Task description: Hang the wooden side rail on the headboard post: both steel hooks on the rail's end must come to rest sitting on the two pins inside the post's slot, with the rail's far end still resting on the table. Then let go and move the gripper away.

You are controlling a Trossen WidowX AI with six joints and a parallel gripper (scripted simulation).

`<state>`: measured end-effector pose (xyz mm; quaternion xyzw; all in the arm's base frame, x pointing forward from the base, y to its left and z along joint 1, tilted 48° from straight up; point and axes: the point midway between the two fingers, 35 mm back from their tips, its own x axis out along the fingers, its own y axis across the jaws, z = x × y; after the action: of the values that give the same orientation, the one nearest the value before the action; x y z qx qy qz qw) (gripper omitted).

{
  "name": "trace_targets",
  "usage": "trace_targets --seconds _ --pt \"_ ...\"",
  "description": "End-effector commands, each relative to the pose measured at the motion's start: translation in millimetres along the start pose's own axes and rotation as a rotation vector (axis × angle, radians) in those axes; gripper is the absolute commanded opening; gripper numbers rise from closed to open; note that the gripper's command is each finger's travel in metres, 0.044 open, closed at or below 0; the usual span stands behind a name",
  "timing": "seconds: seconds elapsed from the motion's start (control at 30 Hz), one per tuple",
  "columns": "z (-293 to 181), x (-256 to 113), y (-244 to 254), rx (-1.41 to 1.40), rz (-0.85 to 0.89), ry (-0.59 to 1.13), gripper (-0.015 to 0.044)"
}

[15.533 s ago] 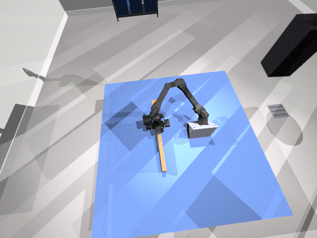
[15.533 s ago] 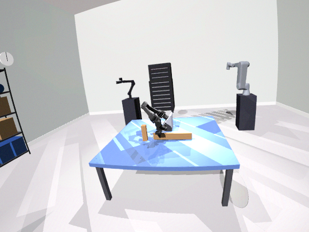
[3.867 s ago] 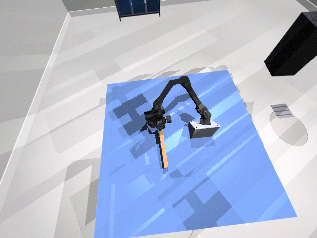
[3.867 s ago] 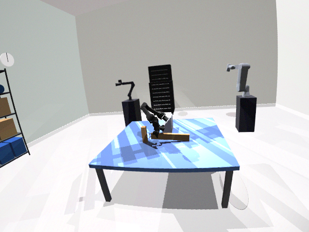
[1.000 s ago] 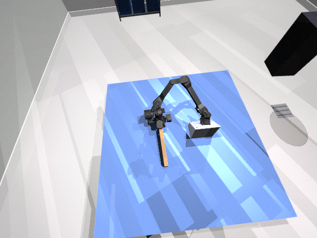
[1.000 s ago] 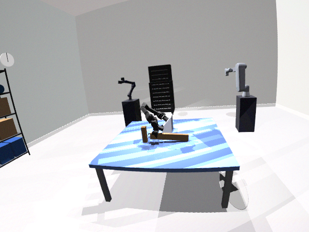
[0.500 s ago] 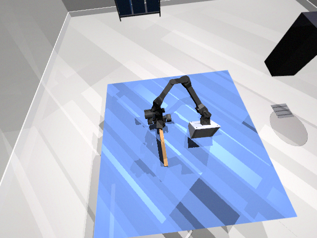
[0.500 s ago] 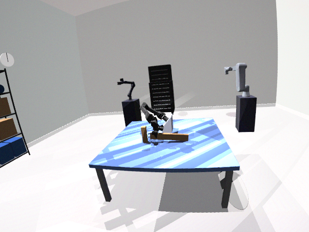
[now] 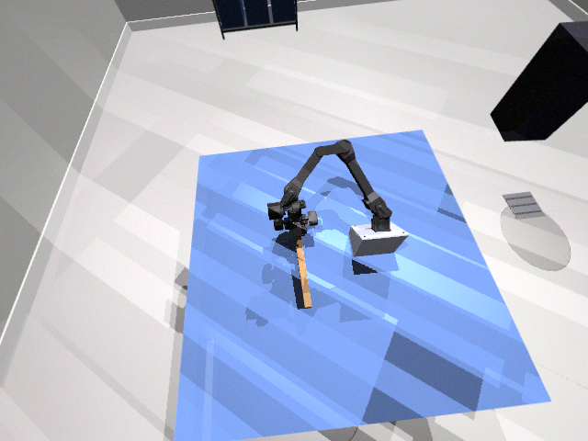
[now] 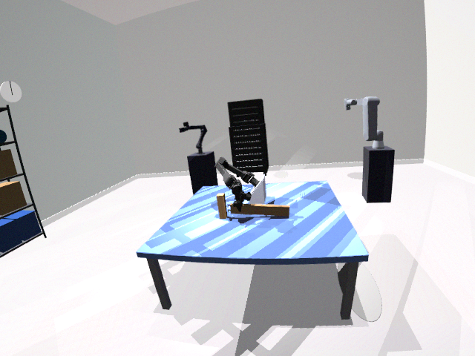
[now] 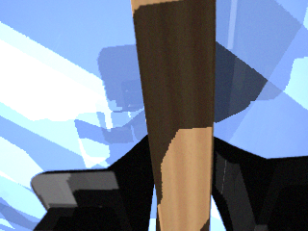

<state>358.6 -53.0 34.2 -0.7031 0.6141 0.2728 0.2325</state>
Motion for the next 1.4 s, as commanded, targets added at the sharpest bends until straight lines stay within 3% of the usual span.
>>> trace_targets --seconds 0.0,1.37 --pt "-0.7 -2.0 -1.5 -0.007 -0.008 0.003 0.0" --pt "-5.2 -2.4 -1.0 -0.007 -0.008 0.003 0.0"
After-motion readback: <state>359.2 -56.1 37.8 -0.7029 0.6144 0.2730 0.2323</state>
